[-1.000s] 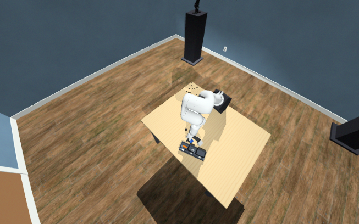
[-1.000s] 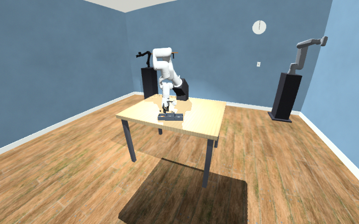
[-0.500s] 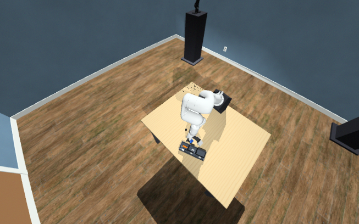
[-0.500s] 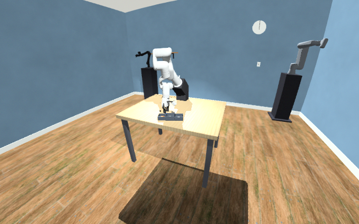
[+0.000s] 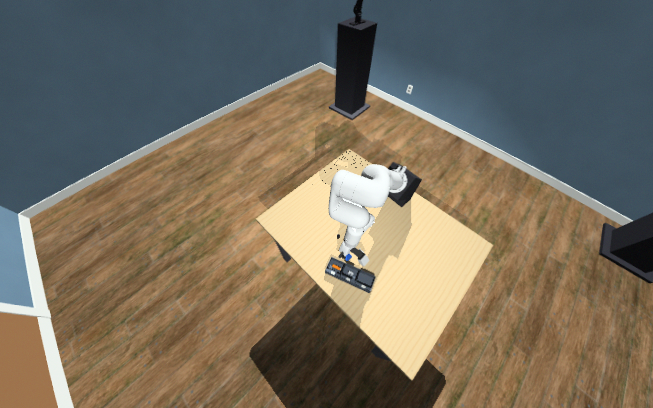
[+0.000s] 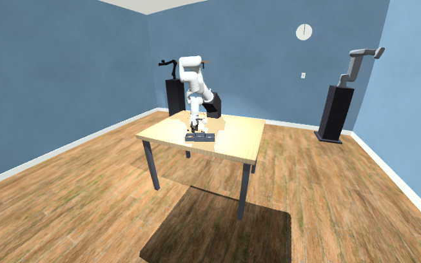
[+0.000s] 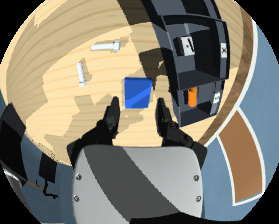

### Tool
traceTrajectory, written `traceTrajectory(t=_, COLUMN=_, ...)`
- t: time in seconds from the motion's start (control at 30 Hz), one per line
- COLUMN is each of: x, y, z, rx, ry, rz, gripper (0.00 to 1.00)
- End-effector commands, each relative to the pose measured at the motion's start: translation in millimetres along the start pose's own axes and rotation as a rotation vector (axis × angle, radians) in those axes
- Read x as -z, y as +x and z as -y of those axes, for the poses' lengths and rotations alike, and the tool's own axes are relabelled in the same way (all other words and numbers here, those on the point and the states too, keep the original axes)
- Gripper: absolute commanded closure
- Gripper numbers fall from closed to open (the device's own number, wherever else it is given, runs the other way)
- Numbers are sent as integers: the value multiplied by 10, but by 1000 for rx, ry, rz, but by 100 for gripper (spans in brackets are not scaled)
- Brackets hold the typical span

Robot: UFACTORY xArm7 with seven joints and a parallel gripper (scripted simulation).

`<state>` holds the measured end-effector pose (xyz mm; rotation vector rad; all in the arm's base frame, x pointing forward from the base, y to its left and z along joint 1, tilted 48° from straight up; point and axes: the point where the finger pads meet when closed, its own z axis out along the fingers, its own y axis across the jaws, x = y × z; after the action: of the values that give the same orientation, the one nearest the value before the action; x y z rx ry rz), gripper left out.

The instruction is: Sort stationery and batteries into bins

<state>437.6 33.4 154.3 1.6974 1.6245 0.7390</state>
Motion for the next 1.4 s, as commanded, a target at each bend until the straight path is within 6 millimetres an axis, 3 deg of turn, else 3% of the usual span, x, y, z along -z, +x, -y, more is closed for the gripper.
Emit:
traceTrajectory(t=0.0, x=262, y=-25, z=-21, rx=7, ry=57, rz=7, gripper=44)
traceTrajectory(t=1.37, x=325, y=-15, z=-34, rx=-1, ry=58, rz=2, gripper=44)
